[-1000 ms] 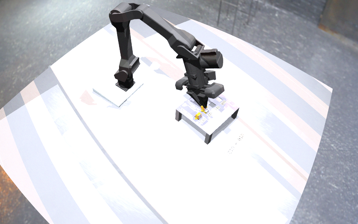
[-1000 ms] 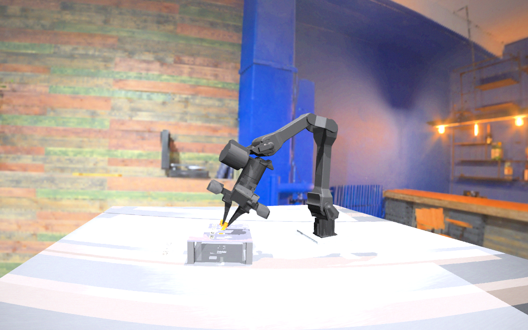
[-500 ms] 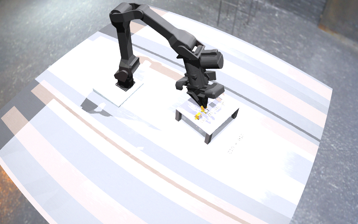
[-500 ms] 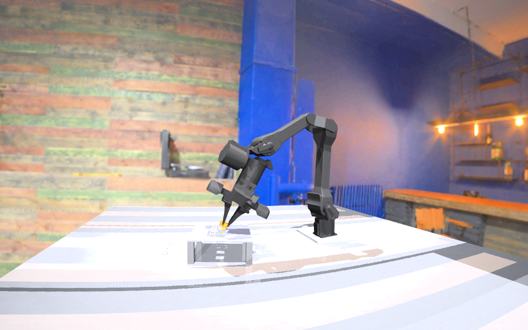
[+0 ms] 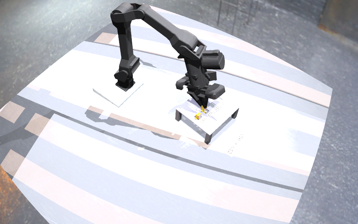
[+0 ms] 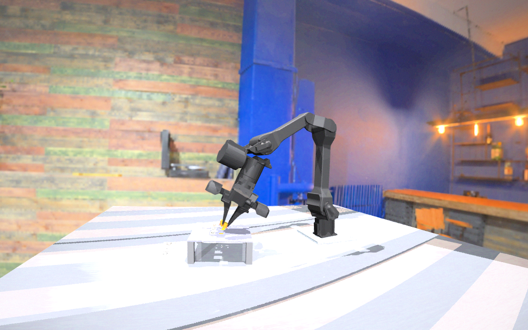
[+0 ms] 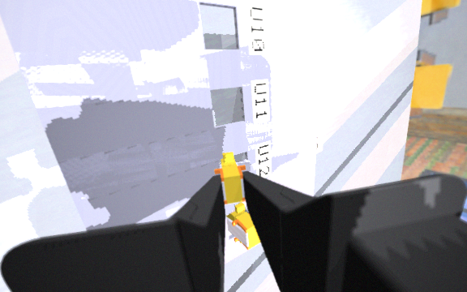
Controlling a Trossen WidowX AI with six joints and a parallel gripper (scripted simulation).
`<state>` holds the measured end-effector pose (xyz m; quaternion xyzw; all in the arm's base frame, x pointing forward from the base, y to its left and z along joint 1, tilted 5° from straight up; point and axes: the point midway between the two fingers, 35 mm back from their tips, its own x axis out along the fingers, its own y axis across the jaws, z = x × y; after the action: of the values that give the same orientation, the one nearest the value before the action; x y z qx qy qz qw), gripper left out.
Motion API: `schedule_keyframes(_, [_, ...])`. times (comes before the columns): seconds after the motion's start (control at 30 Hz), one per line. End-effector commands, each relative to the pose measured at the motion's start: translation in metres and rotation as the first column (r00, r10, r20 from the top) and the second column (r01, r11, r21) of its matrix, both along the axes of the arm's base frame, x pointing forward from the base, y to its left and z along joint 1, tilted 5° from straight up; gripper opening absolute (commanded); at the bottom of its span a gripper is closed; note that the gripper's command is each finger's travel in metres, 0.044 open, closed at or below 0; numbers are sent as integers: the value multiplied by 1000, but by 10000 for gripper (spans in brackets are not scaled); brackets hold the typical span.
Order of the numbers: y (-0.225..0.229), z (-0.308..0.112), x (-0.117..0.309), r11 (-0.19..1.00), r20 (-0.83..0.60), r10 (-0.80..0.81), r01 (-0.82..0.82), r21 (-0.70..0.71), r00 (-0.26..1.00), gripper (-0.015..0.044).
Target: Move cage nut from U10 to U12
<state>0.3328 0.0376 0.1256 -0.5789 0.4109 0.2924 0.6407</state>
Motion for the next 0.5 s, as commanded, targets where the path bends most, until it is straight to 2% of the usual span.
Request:
schedule_keyframes(0.0, [1, 2, 2, 1000, 3, -3, 3, 6, 1000, 31])
schedule_keyframes(0.47, [1, 2, 3, 1000, -19, -3, 3, 10, 1000, 31])
